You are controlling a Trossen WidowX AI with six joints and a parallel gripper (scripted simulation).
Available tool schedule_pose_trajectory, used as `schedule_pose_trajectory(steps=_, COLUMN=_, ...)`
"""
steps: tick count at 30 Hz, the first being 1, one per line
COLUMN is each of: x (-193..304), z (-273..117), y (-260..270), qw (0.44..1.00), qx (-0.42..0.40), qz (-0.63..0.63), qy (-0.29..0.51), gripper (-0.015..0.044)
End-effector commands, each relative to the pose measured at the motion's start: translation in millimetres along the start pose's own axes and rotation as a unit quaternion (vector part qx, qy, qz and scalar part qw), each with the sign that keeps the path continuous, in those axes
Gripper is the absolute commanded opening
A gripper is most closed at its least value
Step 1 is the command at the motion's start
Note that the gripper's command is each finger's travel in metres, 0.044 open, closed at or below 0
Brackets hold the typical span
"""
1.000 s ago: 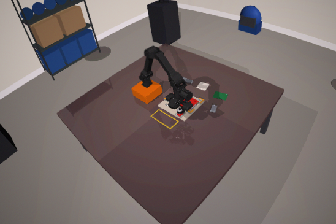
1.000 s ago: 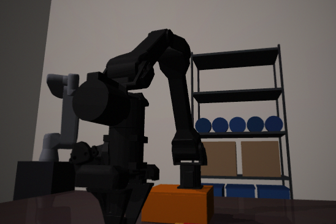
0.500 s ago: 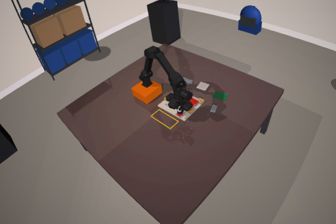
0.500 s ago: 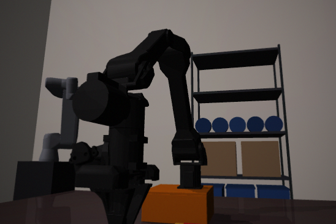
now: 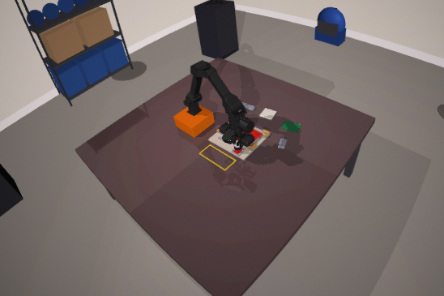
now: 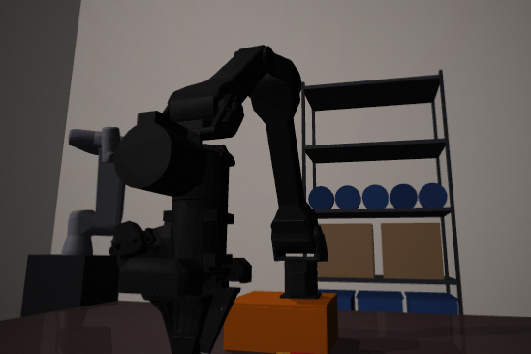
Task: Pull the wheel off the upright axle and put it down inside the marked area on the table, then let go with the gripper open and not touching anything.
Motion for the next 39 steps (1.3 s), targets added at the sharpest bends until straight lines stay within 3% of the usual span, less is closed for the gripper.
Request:
schedule_pose_trajectory(steps=1, x=0, z=-2, y=0, qw=1.000, qx=0.000, qz=0.000, qy=0.000, gripper=0.0000)
schedule_pose_trajectory(steps=39, x=0, z=-15, y=1, qw=1.000, qx=0.001, qz=0.000, qy=0.001, gripper=0.0000)
Point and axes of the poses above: the point midway between the two fingers, 35 mm back from their tips, its own z axis out along the fingers, its own y axis across the jaws, x = y × z, the point moved 6 cm from there along -z, back along the fingers, and after that the axes turned 8 degrees about z, right-handed, at the moved point
